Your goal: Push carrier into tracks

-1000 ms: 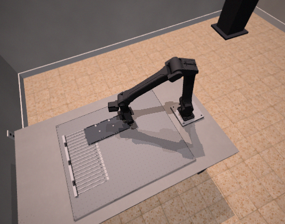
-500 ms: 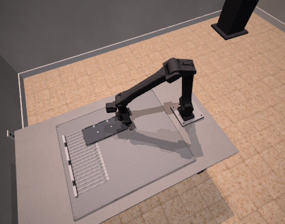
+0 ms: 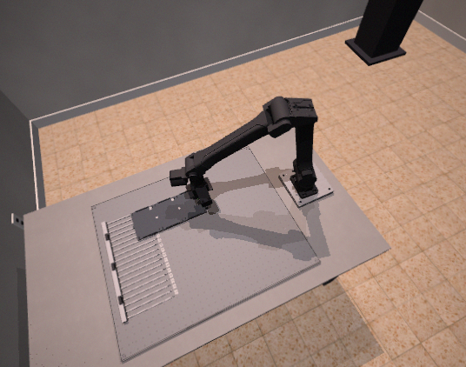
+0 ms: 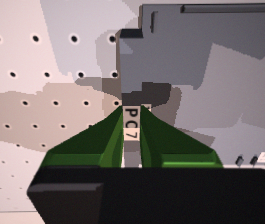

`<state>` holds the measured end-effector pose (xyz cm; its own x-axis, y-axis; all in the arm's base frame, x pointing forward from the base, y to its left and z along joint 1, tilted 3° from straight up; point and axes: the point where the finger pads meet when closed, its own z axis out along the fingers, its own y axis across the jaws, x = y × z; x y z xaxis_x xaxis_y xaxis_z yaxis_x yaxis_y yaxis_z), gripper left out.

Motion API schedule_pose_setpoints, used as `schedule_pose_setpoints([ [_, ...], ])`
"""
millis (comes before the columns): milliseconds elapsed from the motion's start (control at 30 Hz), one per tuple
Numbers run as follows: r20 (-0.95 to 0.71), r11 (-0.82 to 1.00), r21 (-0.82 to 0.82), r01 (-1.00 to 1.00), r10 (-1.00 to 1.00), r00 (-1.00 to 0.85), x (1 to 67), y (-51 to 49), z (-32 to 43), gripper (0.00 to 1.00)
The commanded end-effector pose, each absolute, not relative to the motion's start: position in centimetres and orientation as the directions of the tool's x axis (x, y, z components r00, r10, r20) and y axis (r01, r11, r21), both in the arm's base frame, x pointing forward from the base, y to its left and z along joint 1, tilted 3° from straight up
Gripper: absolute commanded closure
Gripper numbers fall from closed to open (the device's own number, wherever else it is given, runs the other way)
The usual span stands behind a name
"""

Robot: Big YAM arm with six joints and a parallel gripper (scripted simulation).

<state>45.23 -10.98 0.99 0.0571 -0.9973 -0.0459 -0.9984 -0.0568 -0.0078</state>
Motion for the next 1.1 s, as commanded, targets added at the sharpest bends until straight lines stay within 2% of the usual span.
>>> schedule_pose_setpoints([
  [0,-0.041,-0.06,-0.056,-0.997,-0.997,0.062,48.5,-10.8,2.2,1.0],
  [1067,-0.041,-0.06,-0.058,-0.997,-0.997,0.062,51.5,-10.5,2.3,1.0],
])
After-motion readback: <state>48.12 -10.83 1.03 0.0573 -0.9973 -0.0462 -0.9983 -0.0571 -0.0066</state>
